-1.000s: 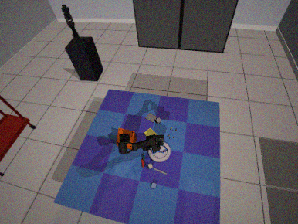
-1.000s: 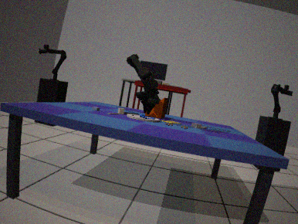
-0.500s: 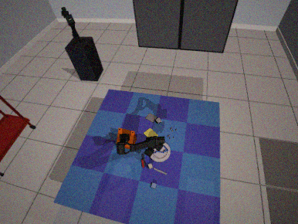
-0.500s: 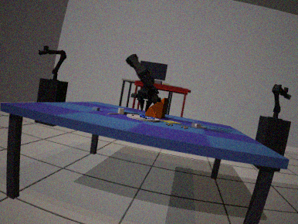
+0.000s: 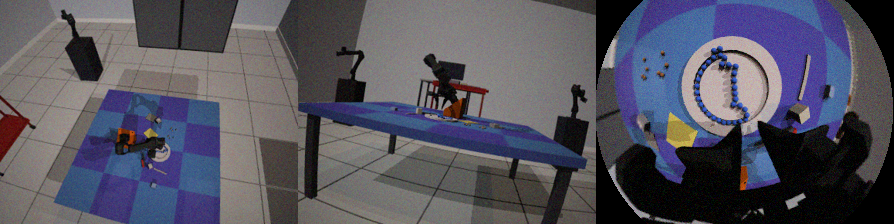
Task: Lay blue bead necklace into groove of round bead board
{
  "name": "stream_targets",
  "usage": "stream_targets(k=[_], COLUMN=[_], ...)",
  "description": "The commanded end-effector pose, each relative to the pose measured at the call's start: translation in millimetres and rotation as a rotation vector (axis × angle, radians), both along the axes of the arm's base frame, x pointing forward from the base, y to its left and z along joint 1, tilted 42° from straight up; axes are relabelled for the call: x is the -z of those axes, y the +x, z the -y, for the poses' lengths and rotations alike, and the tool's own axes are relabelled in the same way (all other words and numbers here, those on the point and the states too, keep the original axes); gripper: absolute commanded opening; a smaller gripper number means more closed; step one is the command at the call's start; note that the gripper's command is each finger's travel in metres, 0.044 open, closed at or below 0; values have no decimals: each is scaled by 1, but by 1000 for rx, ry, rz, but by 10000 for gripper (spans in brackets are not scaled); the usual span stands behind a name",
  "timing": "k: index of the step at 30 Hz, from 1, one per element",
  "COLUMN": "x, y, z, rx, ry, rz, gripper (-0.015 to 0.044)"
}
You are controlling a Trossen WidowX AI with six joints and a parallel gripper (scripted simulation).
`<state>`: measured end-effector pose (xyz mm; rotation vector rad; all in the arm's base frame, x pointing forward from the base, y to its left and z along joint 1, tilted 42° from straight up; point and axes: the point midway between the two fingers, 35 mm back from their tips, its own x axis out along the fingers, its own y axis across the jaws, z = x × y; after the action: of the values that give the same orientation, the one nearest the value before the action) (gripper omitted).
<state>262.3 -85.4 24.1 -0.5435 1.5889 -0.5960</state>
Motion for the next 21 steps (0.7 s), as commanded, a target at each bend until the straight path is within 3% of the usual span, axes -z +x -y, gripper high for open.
stream_targets(k=[1, 21], x=[4, 19], y=[0, -1], z=[5, 19], rx=[-12, -10], ry=[-3, -2], rz=[-8, -3], gripper=[120, 120])
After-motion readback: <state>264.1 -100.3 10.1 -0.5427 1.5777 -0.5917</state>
